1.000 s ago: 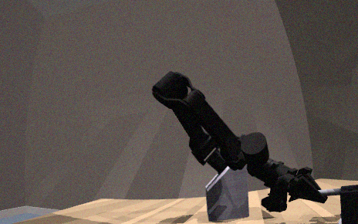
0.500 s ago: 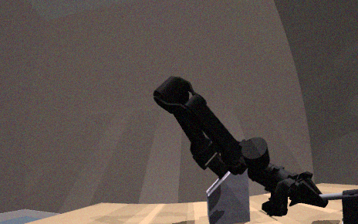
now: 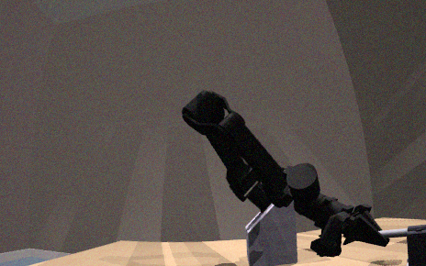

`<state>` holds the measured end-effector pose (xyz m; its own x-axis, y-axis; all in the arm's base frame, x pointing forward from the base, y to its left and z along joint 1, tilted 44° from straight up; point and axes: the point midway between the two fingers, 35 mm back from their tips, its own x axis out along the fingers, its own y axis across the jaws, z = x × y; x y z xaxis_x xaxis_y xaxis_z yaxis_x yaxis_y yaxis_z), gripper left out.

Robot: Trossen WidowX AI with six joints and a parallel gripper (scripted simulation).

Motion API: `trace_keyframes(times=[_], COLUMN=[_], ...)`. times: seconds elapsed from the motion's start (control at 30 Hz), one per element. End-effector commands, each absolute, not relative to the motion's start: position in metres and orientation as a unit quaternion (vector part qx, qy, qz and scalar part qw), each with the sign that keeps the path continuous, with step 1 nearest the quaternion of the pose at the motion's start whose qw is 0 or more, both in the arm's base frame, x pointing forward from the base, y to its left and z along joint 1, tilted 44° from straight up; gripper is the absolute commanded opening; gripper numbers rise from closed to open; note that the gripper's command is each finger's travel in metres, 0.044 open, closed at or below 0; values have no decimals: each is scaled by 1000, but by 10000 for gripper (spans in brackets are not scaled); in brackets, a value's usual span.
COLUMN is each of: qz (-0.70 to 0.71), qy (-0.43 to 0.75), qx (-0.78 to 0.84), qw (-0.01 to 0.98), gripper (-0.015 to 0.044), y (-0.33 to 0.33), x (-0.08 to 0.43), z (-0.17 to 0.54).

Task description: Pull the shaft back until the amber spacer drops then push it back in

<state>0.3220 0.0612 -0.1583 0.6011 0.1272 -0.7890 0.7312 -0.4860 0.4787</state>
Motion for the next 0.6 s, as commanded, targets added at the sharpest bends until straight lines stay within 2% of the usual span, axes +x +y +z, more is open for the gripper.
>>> trace_keyframes(times=[0.0, 0.57], qz=[-353, -353], qy=[274, 274], qx=[785, 785], qw=[428, 428], gripper=[0, 0], y=[61, 60], x=[321, 319], z=[-158, -157])
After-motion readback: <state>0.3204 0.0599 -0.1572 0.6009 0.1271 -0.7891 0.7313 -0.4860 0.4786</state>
